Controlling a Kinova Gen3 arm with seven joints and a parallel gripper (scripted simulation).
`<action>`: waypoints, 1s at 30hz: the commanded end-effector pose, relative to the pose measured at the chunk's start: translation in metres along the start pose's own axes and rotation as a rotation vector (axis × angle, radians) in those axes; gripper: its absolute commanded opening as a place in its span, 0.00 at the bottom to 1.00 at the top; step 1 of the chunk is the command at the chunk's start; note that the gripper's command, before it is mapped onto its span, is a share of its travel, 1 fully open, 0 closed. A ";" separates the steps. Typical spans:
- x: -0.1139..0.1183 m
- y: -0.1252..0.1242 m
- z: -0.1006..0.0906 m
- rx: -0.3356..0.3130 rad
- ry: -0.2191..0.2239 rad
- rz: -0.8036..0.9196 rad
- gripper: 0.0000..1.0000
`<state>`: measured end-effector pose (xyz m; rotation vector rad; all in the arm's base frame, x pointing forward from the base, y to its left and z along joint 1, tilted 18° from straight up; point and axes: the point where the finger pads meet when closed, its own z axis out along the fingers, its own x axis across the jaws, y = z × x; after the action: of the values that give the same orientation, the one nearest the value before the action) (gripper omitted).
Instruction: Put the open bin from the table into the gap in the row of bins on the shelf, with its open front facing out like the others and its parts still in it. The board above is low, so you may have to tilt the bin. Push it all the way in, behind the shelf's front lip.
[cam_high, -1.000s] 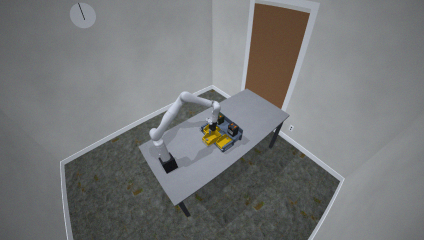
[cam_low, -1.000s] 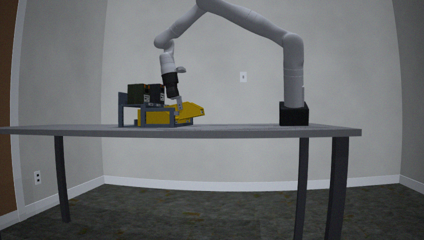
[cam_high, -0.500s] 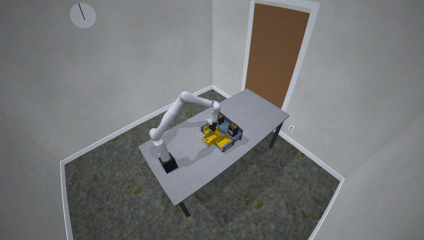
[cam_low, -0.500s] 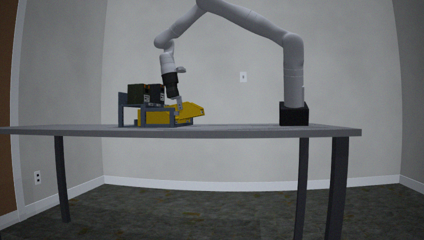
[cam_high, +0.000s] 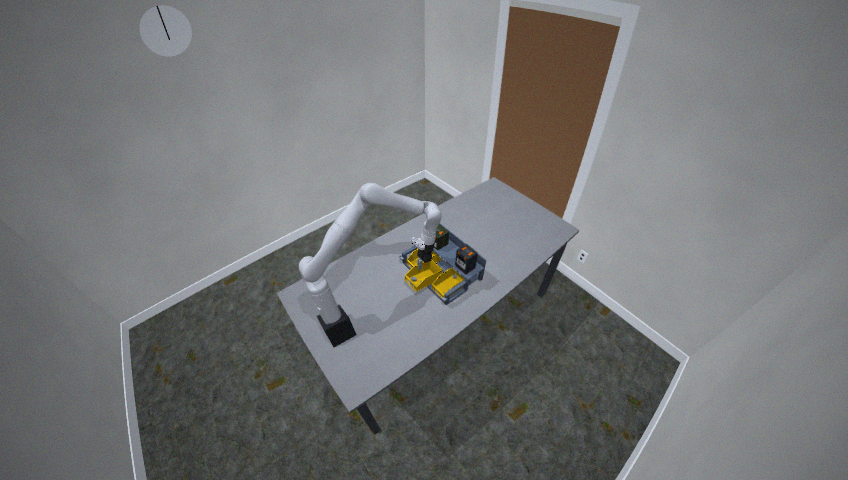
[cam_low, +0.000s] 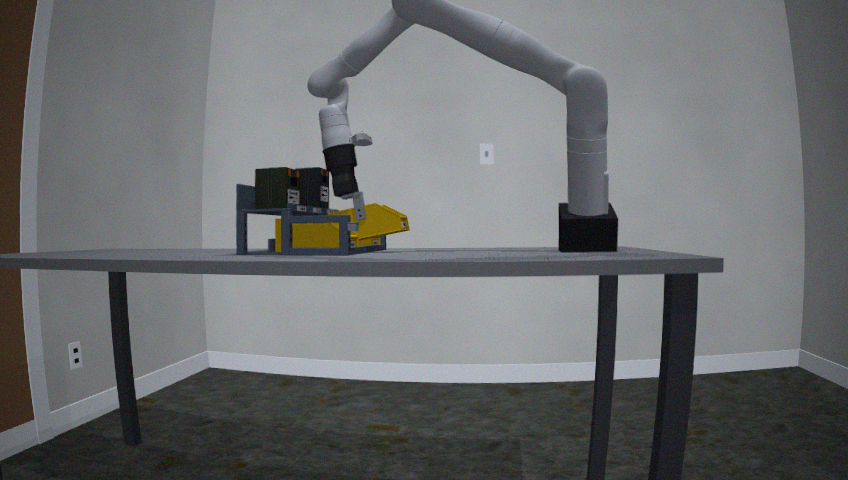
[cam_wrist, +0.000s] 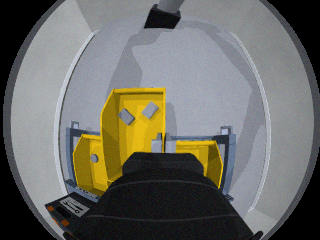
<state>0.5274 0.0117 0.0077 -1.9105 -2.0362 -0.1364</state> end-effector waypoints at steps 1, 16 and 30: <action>0.000 0.001 -0.002 -0.003 -0.001 0.000 0.00; 0.000 0.001 0.001 -0.003 -0.001 0.000 0.00; 0.000 0.002 0.004 -0.003 -0.001 0.000 0.00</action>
<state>0.5278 0.0135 0.0023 -1.9113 -2.0368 -0.1376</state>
